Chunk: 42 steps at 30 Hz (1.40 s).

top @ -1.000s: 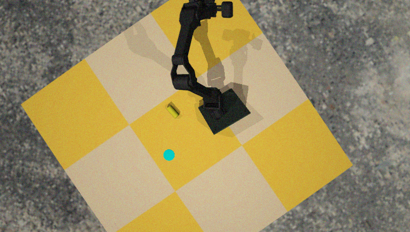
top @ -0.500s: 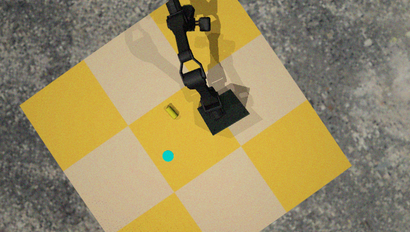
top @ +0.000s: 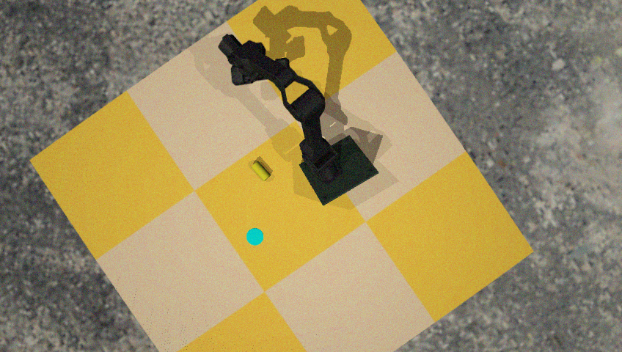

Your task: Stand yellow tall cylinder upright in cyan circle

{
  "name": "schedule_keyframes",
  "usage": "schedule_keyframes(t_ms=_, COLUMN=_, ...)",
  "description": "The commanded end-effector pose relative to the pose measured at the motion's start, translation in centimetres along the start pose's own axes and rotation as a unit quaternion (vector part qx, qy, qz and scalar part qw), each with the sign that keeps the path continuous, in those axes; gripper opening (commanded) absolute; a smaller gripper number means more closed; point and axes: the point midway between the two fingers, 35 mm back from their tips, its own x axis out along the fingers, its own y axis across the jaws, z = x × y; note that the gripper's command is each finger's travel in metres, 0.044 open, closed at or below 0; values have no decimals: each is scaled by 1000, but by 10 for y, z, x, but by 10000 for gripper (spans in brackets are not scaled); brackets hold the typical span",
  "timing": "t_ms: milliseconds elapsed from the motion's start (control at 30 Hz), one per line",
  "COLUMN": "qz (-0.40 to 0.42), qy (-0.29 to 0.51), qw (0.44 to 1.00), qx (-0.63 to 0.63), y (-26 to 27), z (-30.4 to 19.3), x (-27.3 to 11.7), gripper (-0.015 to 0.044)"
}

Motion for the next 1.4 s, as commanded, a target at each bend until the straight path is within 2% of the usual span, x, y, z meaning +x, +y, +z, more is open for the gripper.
schedule_keyframes(t_ms=0, qz=7, qy=24, qw=999, qx=-22, y=19, z=-30, x=0, gripper=309)
schedule_keyframes(t_ms=300, qz=30, qy=61, qw=994, qx=-86, y=56, z=-101, x=-14, gripper=309)
schedule_keyframes(t_ms=600, qz=49, qy=73, qw=983, qx=-159, y=72, z=-171, x=-37, gripper=309)
schedule_keyframes(t_ms=1133, qz=105, qy=37, qw=951, qx=-289, y=55, z=-272, x=-84, gripper=309)
schedule_keyframes(t_ms=1367, qz=124, qy=22, qw=941, qx=-315, y=47, z=-289, x=-92, gripper=309)
